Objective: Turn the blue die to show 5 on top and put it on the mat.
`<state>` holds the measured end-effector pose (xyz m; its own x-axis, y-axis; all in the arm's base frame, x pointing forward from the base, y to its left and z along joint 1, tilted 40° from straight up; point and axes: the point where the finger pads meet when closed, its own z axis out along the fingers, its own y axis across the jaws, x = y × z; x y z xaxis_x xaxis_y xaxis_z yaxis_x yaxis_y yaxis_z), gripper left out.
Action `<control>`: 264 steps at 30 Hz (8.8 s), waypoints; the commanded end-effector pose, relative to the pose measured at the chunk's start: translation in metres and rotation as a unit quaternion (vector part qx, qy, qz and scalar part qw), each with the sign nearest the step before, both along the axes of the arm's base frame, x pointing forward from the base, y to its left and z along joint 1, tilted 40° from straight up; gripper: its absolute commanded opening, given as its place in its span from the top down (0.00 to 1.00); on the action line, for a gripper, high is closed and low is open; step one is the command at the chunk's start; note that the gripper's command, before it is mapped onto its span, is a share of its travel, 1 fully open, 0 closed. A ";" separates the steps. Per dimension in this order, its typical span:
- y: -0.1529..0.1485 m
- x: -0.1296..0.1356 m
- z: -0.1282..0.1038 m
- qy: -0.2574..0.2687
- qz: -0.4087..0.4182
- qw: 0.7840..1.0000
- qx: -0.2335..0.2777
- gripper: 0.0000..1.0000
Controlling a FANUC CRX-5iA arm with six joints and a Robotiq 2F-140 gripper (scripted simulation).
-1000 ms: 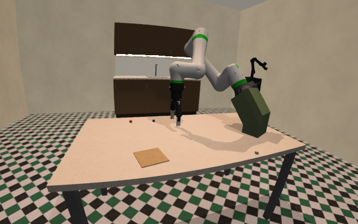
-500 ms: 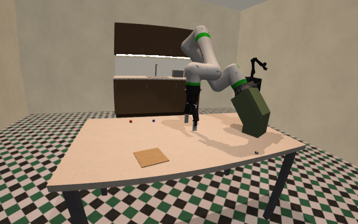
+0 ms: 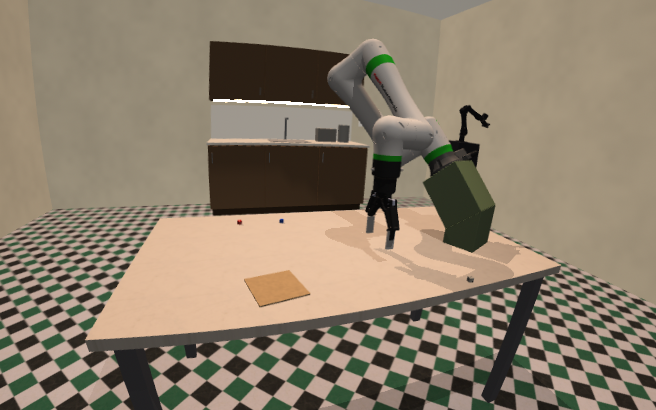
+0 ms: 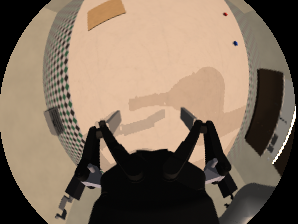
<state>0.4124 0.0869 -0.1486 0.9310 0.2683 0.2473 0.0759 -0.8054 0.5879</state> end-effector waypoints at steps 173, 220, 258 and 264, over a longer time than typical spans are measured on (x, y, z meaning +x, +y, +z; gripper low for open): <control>0.238 -0.061 -0.024 0.024 -0.041 0.997 0.067 0.00; -0.128 0.251 0.321 -0.104 -0.156 0.978 0.090 0.00; -0.182 0.254 0.352 -0.006 -0.006 1.000 0.003 0.00; -0.183 0.255 0.351 0.040 0.061 0.997 -0.029 0.00</control>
<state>0.6664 -0.0957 0.2029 0.9256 0.2967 0.2350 0.1001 -0.7907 0.6040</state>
